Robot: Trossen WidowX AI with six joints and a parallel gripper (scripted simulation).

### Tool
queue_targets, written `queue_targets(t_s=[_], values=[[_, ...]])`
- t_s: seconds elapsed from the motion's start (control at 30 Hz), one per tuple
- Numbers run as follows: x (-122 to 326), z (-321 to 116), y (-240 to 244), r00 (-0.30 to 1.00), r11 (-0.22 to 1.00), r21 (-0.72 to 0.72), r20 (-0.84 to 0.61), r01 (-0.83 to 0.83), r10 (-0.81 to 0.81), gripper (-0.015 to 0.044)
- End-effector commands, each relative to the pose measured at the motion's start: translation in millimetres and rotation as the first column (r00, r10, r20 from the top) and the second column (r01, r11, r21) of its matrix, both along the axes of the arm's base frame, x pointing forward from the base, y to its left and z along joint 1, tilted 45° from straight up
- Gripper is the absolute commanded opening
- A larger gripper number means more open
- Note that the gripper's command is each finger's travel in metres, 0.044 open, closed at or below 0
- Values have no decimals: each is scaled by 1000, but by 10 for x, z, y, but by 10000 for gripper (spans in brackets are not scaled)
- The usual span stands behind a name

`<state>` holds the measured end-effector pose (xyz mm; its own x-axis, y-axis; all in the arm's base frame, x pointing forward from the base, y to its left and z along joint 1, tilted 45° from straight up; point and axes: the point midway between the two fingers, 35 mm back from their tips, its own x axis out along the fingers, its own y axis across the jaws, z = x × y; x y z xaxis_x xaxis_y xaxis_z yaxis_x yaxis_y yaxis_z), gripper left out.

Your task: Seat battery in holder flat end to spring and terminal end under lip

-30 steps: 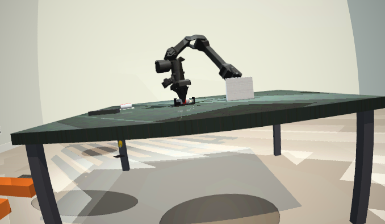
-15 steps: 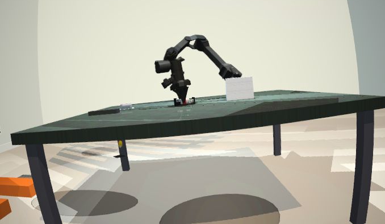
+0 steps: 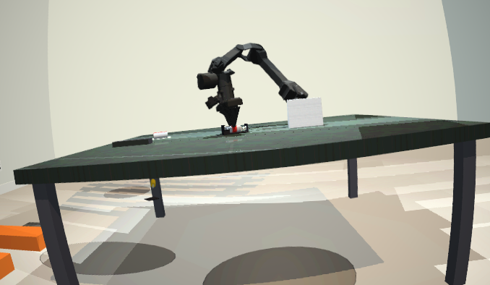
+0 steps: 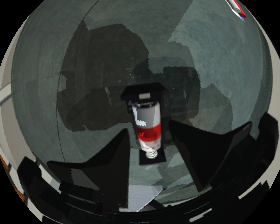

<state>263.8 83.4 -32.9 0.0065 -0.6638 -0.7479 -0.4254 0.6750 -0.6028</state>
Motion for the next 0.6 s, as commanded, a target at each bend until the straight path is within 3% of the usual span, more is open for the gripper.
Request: queue_targets(t_s=[0.0, 0.23, 0.57], values=[[0, 71, 83, 1000, 1000, 3, 1, 0, 0, 268], [-67, 488, 478, 1000, 1000, 9, 1, 6, -6, 440], [-72, 526, 517, 1000, 1000, 9, 1, 6, -6, 440]])
